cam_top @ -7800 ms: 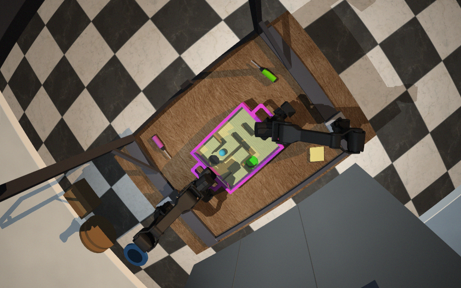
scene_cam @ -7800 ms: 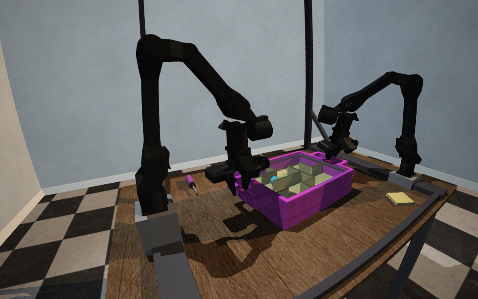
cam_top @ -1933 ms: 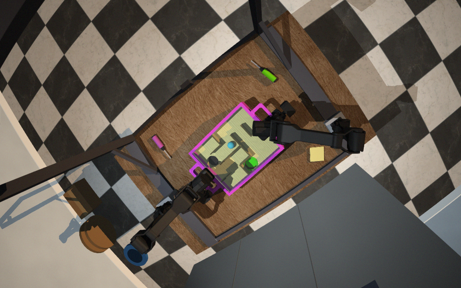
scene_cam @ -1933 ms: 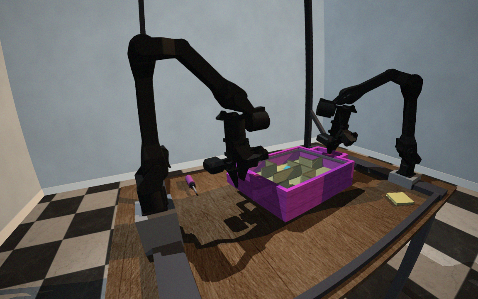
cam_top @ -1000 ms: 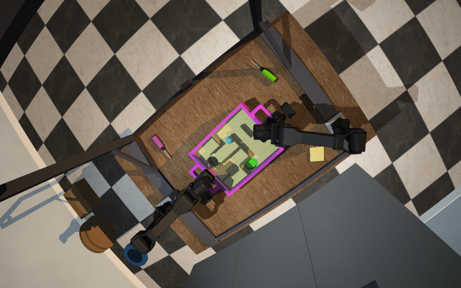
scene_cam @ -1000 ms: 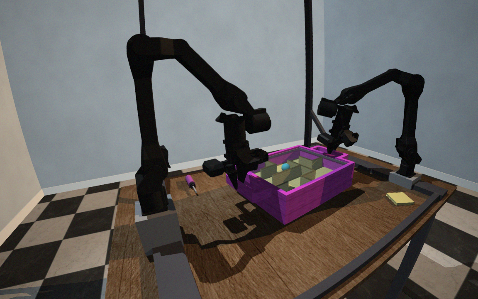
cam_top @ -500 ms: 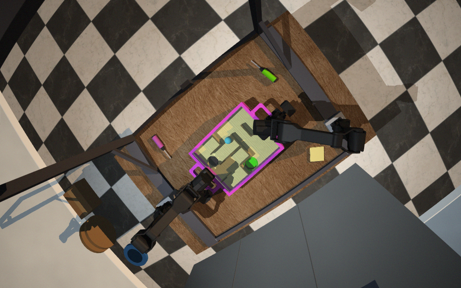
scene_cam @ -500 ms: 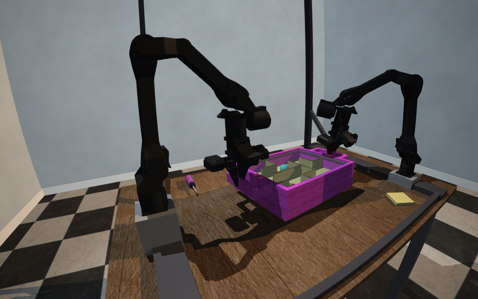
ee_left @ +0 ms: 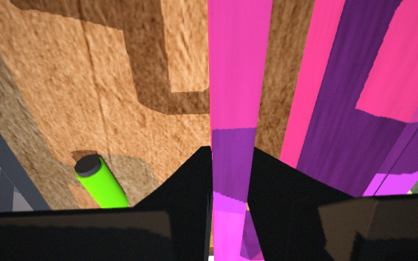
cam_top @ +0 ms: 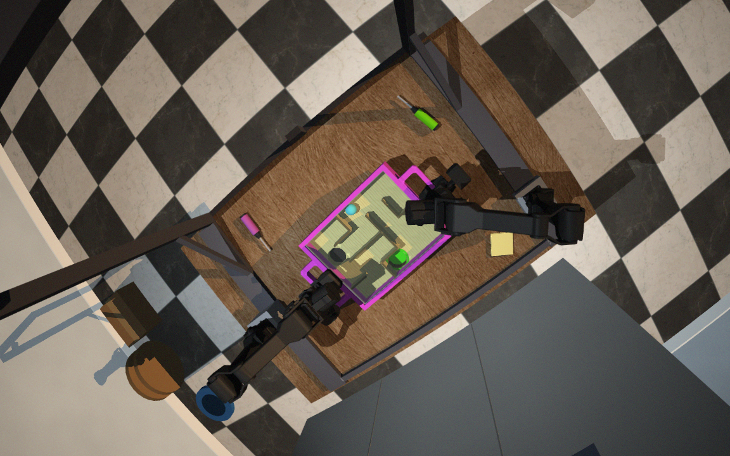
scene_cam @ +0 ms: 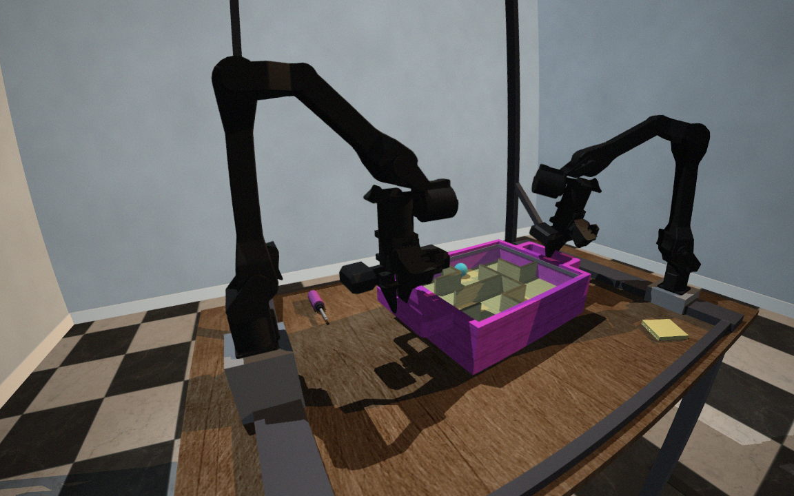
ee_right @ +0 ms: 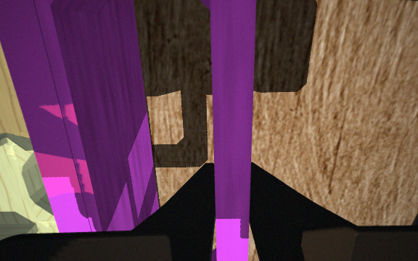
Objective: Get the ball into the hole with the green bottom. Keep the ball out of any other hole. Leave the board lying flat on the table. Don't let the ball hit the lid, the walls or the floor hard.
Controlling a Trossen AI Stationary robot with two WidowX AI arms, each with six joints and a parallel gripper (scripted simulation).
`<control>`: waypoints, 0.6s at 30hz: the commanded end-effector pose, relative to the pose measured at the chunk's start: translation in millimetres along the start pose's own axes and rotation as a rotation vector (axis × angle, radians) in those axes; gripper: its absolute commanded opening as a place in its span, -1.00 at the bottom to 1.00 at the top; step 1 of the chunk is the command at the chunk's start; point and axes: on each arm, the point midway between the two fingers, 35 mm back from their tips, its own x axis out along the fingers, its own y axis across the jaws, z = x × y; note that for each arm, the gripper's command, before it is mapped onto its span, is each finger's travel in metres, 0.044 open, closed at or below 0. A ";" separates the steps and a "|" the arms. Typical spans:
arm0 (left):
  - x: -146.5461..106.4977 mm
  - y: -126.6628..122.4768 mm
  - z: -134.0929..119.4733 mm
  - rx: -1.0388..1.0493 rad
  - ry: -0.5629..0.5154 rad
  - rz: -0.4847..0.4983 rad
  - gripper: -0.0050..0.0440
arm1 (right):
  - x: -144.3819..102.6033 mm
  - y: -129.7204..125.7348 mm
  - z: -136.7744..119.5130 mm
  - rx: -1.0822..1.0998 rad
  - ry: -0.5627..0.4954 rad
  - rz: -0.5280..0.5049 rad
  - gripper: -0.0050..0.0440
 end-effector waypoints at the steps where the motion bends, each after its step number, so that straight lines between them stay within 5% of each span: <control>1: -10.0 3.4 -9.3 0.019 0.055 -0.030 -1.00 | -11.8 10.1 -1.0 -0.003 0.012 0.017 -1.00; 12: -8.8 0.7 -16.5 0.027 0.018 -0.058 -1.00 | -15.1 9.9 -4.7 -0.002 -0.041 0.002 -1.00; 13: 7.4 5.3 -7.1 0.025 -0.037 -0.059 -1.00 | -19.2 12.6 -5.9 0.000 -0.068 -0.024 -1.00; 18: -7.5 -1.0 -21.1 0.016 -0.058 -0.028 -1.00 | -8.2 2.5 -8.5 -0.001 -0.105 0.019 -1.00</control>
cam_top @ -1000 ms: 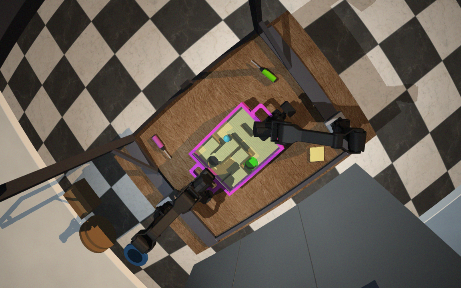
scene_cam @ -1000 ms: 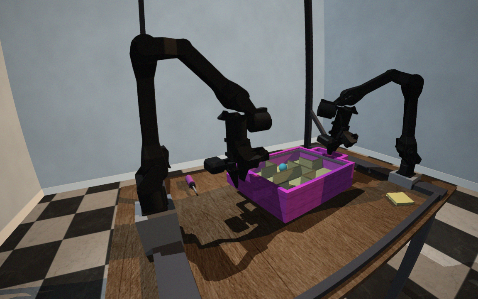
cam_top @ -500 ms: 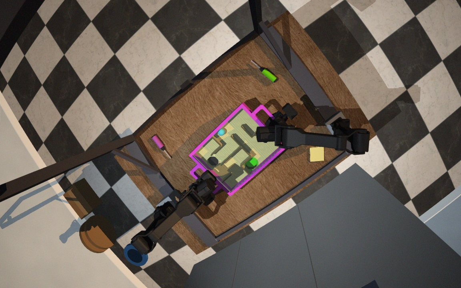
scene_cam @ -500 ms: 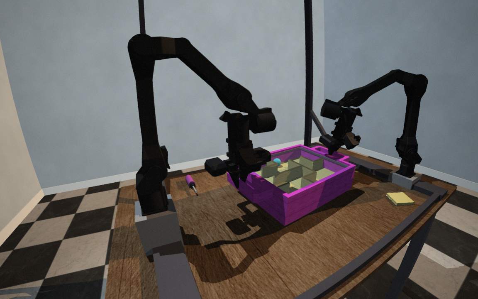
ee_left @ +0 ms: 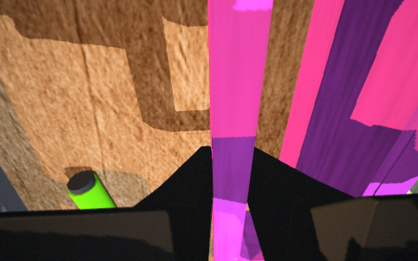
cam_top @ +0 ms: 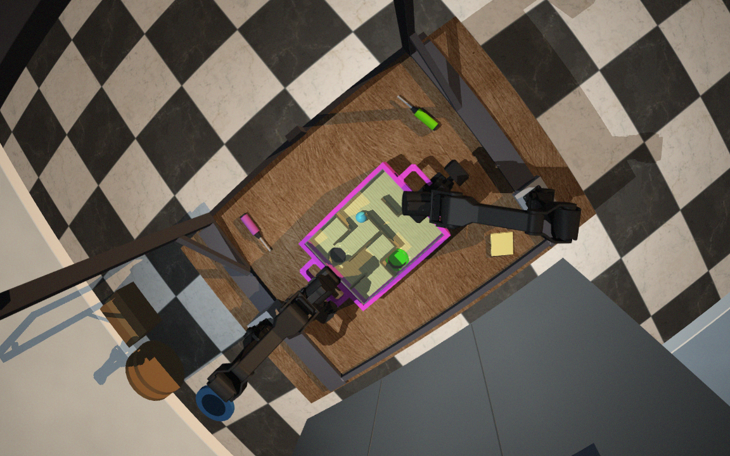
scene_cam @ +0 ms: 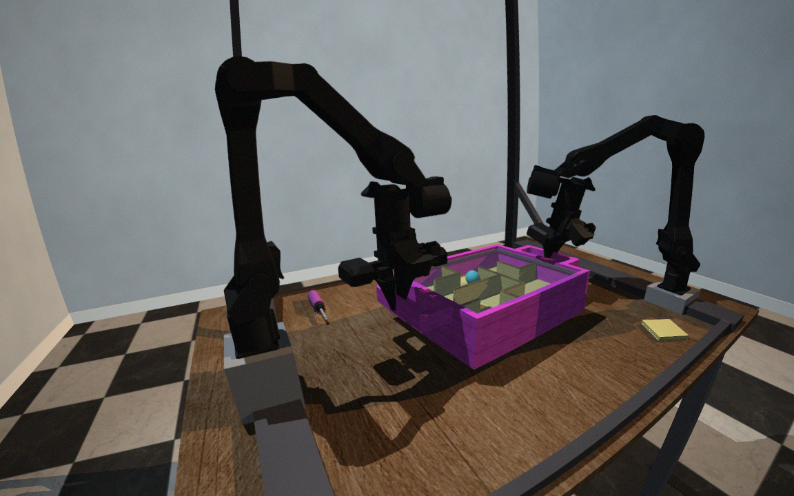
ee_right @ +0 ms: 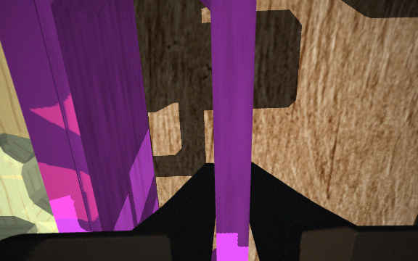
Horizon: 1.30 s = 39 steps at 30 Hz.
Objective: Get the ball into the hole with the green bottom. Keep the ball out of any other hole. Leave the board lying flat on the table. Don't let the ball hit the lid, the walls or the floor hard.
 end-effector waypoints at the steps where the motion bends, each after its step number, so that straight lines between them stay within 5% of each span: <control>1: -18.8 -3.4 -17.9 0.006 0.020 0.008 -1.00 | -1.8 -0.3 -2.3 0.001 -0.031 0.054 -1.00; 4: -11.8 2.6 -10.7 0.014 0.019 -0.019 -1.00 | -15.4 9.9 -1.9 0.000 -0.024 0.048 -1.00; 13: -20.9 -2.4 -13.7 0.014 0.065 -0.020 -1.00 | -6.6 1.3 0.6 -0.004 0.009 0.035 -1.00; 16: -4.5 6.0 -3.8 0.028 0.070 -0.051 -1.00 | -19.7 11.7 3.3 -0.004 0.033 -0.010 -1.00; 25: -27.0 -4.6 -8.4 0.011 0.156 -0.001 -1.00 | -3.0 -0.7 6.0 -0.005 0.100 0.056 -1.00; 34: -20.9 -3.6 -12.2 0.003 0.073 0.019 -1.00 | -7.8 7.8 1.6 0.001 0.027 0.088 -1.00; 39: -10.4 4.0 -5.4 0.015 0.080 -0.021 -1.00 | -12.8 9.8 2.2 -0.004 0.044 0.023 -1.00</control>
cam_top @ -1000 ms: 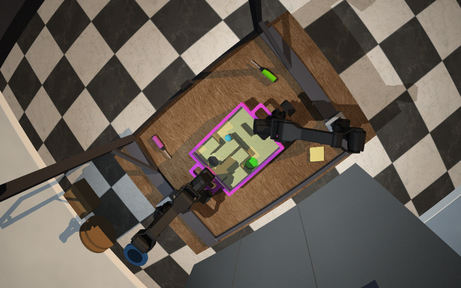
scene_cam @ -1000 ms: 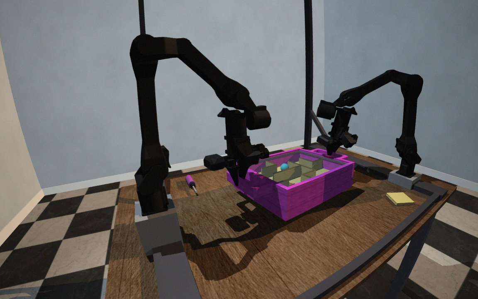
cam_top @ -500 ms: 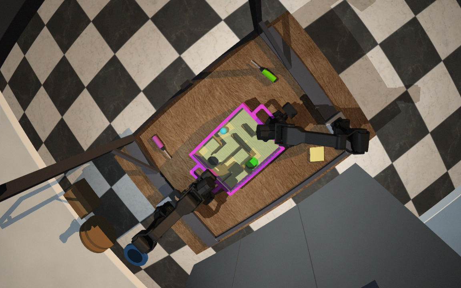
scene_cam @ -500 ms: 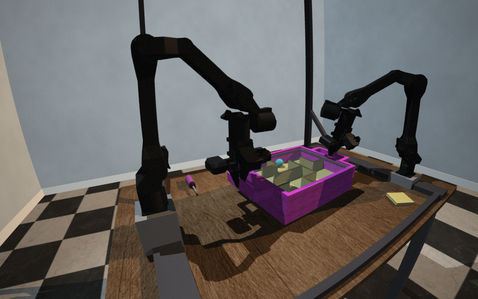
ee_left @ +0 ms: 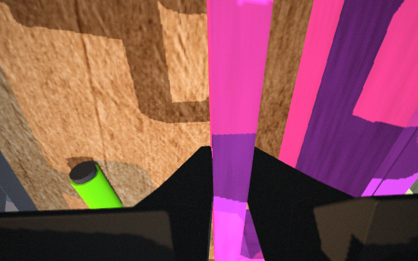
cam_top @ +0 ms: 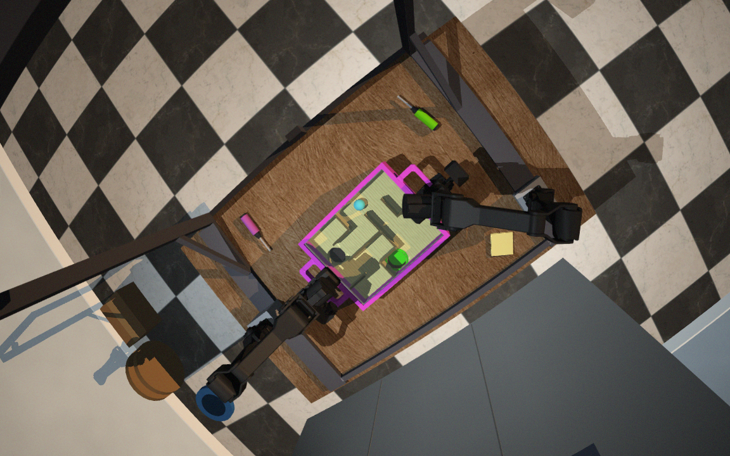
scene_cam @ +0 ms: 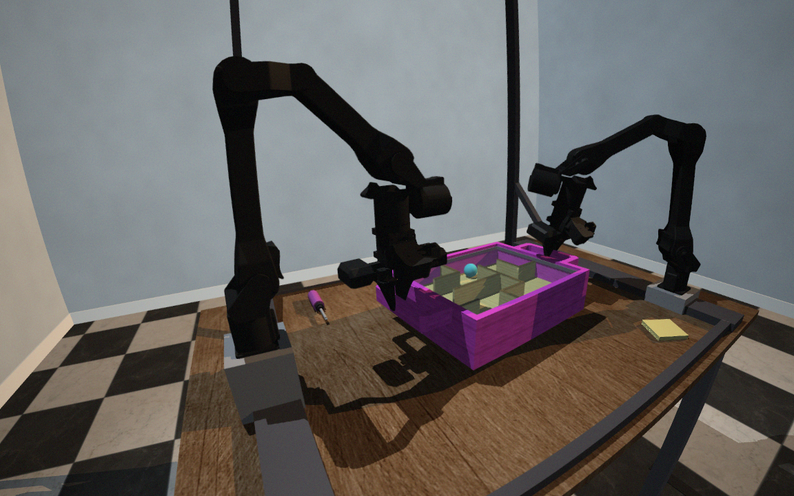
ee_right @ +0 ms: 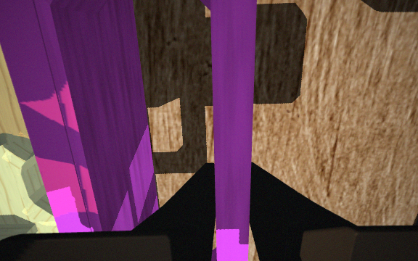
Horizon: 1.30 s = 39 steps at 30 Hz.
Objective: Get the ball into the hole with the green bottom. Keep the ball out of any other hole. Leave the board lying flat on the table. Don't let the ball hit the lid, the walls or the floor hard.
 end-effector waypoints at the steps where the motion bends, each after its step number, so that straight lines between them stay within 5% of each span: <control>1: -3.6 6.1 -2.2 0.017 0.060 -0.033 -1.00 | -14.6 11.8 2.7 -0.002 0.030 0.004 -1.00; 8: -13.8 0.7 -4.8 0.017 0.113 -0.028 -1.00 | -9.2 3.1 5.0 -0.003 0.069 0.017 -1.00; 20: -13.7 -1.8 -15.5 0.006 -0.026 0.001 -1.00 | -9.0 9.5 -3.3 0.003 -0.064 0.068 -1.00; 39: -11.7 1.1 -5.7 0.014 0.076 -0.022 -1.00 | -10.2 7.6 3.1 -0.001 0.035 0.023 -1.00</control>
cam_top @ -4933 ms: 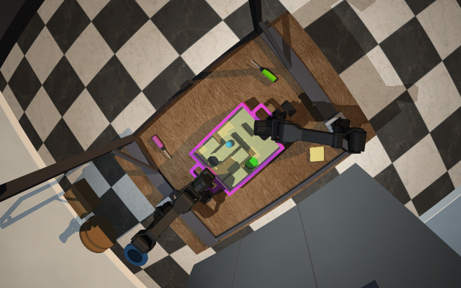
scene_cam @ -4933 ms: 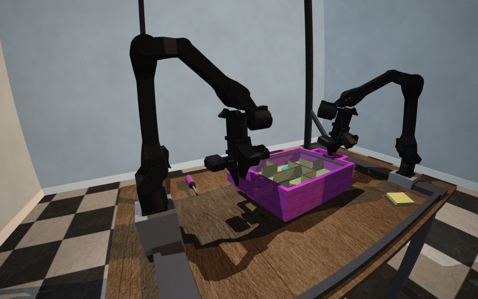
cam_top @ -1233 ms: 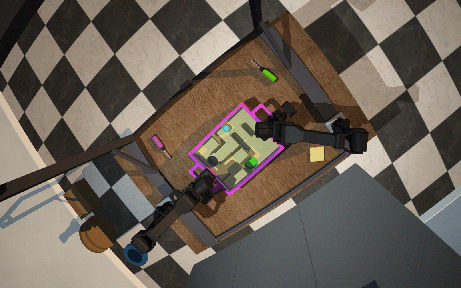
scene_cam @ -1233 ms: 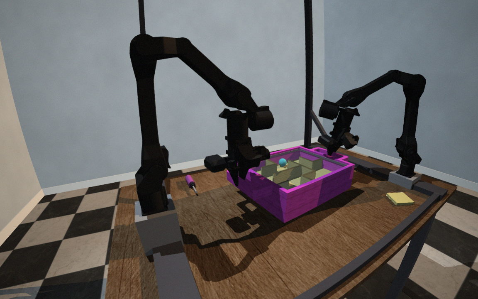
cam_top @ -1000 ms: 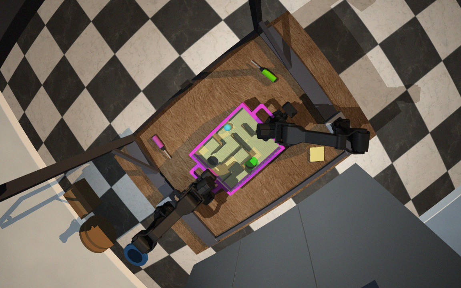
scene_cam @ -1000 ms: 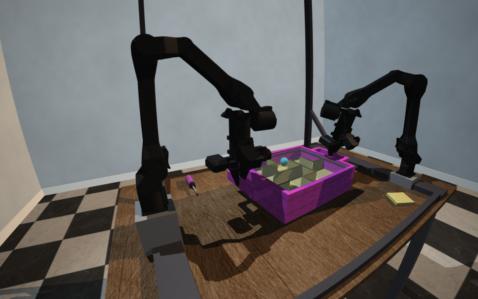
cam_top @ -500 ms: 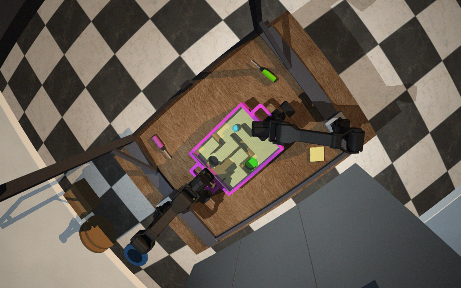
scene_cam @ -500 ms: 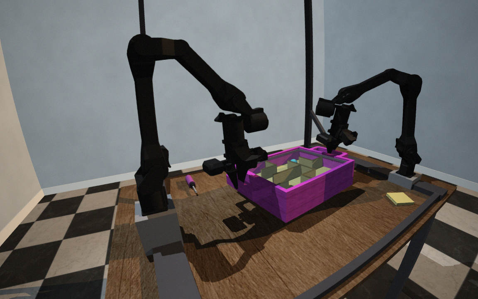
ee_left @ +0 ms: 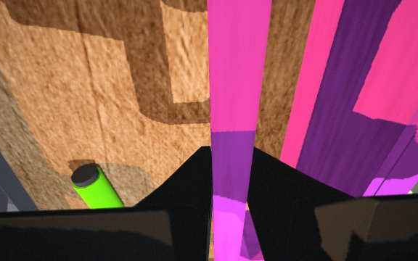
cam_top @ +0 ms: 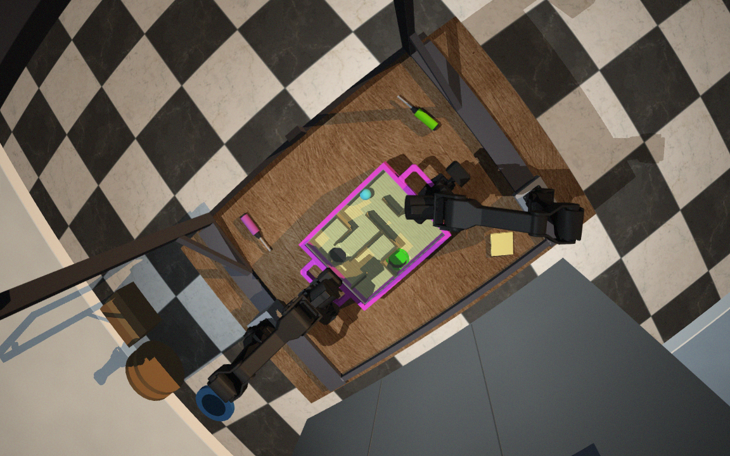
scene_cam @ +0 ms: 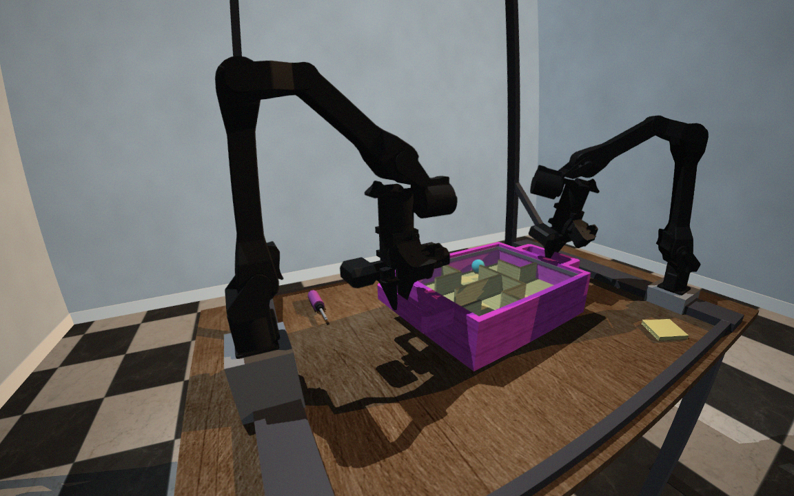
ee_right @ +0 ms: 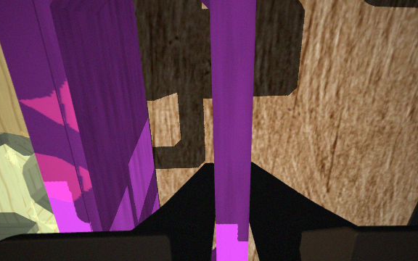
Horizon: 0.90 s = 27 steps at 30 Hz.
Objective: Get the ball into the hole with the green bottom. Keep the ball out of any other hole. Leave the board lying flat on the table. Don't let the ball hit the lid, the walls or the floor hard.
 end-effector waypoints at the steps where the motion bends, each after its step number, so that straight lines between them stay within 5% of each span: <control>1: -15.0 -1.2 -10.3 0.014 0.057 -0.022 -1.00 | -8.4 5.1 -0.1 -0.004 0.007 0.031 -1.00; 4: -15.7 0.4 -5.1 0.011 0.093 -0.011 -1.00 | -10.0 6.1 3.2 -0.007 0.048 0.049 -1.00; 20: -13.1 -1.8 -17.1 0.009 -0.043 -0.016 -1.00 | -6.2 6.8 -6.8 -0.001 -0.093 0.038 -1.00; 27: -16.4 -0.1 -9.5 0.008 0.034 -0.006 -1.00 | -9.8 7.5 -0.8 -0.006 -0.013 0.061 -1.00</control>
